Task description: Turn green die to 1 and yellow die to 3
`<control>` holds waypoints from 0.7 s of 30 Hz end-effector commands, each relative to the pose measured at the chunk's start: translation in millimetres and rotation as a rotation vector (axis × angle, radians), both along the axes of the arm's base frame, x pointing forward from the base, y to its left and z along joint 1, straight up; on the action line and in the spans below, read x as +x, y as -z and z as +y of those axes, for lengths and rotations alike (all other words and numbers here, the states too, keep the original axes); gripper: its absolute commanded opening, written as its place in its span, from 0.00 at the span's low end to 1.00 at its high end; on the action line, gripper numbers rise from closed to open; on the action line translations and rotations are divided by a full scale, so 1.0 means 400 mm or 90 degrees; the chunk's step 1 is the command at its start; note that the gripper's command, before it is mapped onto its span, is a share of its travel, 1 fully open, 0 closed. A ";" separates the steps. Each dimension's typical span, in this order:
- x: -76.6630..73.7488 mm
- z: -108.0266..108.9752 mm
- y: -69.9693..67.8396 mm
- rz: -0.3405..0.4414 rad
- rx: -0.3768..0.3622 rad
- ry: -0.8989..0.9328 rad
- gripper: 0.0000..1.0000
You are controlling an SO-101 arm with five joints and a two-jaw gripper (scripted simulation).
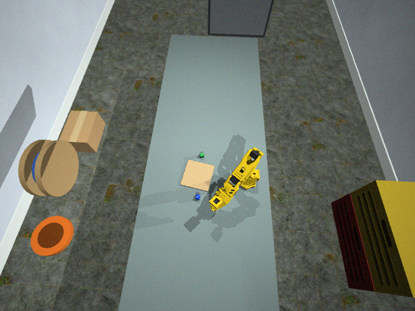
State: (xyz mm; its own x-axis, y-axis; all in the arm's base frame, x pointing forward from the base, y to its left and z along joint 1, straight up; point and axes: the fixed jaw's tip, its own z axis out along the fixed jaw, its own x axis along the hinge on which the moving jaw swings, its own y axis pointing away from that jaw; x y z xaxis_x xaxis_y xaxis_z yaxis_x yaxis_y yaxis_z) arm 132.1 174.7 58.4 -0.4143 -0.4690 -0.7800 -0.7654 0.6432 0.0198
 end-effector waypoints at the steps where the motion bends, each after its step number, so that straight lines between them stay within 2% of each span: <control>1: 0.022 0.017 -0.014 -0.044 0.047 0.004 0.00; 10: 0.033 0.028 -0.016 -0.101 0.114 0.005 0.00; 21: 0.034 0.027 -0.022 -0.133 0.150 0.006 0.00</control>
State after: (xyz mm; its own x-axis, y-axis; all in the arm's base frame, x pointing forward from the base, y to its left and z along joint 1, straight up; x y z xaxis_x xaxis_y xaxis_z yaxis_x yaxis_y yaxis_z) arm 141.4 184.2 59.9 -0.2752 -0.3031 -0.9123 -0.7671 0.6413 0.0183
